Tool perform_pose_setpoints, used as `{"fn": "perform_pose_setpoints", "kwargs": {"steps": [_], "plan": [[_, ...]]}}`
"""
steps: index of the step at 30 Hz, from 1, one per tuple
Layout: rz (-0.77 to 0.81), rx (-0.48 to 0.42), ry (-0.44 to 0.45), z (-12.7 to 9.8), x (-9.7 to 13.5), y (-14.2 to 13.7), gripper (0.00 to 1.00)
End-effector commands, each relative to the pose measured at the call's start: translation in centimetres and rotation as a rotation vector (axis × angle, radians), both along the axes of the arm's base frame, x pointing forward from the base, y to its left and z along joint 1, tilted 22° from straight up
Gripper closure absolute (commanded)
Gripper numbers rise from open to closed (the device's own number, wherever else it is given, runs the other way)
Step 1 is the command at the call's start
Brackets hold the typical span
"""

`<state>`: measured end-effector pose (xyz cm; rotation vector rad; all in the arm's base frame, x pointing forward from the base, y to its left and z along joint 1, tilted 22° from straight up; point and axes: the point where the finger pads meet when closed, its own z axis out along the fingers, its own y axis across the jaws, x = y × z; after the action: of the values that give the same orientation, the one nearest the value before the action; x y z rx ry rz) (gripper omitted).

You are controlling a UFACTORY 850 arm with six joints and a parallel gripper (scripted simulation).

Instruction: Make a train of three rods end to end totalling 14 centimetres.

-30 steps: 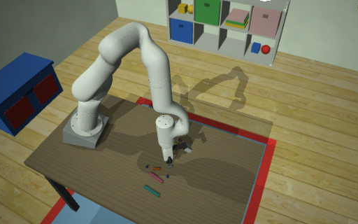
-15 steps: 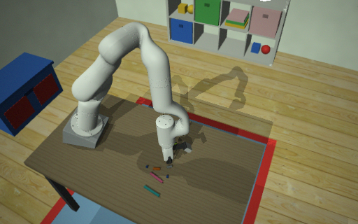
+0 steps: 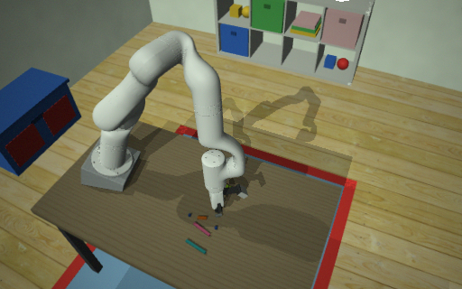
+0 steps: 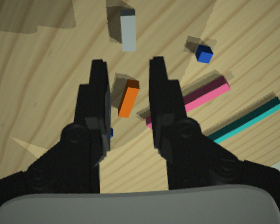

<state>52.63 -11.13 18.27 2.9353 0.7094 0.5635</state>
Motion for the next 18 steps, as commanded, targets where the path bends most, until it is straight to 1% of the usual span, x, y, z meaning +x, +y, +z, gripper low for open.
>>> {"fn": "perform_pose_setpoints", "kwargs": {"steps": [1, 18], "plan": [[0.000, 0.000, -0.003, -0.3, 0.2, 0.0, 0.76], [0.000, 0.000, -0.003, -2.3, 1.1, 0.0, 0.76]]}}
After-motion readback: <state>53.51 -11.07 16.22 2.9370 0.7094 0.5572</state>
